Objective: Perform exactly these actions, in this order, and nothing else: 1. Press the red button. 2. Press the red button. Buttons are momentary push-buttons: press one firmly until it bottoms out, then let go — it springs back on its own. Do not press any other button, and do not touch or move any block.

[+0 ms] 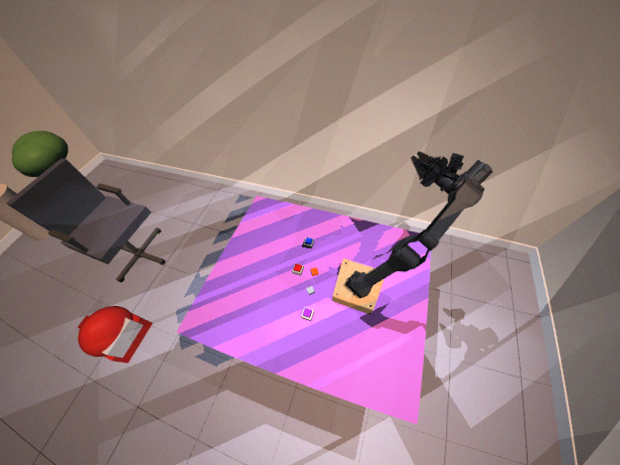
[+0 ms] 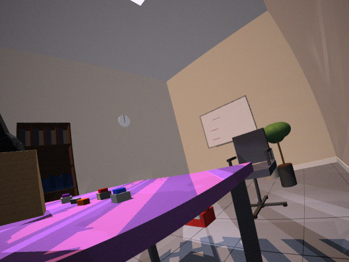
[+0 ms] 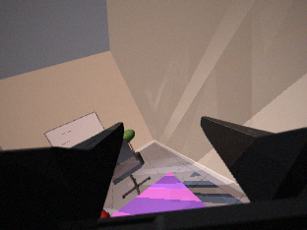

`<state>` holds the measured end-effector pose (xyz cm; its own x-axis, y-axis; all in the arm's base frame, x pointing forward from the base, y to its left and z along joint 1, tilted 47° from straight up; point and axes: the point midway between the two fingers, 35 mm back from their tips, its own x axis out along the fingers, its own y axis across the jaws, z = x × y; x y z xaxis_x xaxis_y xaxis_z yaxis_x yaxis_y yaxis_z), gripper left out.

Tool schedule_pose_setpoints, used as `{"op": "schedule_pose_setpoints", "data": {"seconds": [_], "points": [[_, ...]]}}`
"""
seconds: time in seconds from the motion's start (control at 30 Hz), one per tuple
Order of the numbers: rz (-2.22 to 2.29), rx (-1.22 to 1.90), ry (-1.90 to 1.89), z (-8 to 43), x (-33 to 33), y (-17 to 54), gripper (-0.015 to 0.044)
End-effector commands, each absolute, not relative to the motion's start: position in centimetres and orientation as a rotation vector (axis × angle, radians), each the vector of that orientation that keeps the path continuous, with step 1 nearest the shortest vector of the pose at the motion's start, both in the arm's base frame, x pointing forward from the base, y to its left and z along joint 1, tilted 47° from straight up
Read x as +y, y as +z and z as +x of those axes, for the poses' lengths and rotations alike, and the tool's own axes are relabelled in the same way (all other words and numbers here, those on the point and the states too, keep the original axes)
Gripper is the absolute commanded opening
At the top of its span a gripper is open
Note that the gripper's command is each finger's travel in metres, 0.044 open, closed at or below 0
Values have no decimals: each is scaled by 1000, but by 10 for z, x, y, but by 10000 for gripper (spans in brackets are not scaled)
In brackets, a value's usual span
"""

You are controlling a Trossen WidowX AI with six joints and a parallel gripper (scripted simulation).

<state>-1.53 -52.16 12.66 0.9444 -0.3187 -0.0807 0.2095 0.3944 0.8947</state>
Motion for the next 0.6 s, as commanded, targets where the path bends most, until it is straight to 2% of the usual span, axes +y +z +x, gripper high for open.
{"op": "schedule_pose_setpoints", "data": {"seconds": [0.0,0.07,0.17,0.33,0.57], "points": [[1121,-104,-338,-15,-522,126,400],[1156,-61,-360,-8,-521,118,400],[1176,69,-275,61,-507,106,400],[1180,198,-186,127,-483,94,400],[1157,434,-22,228,-418,74,400]]}}
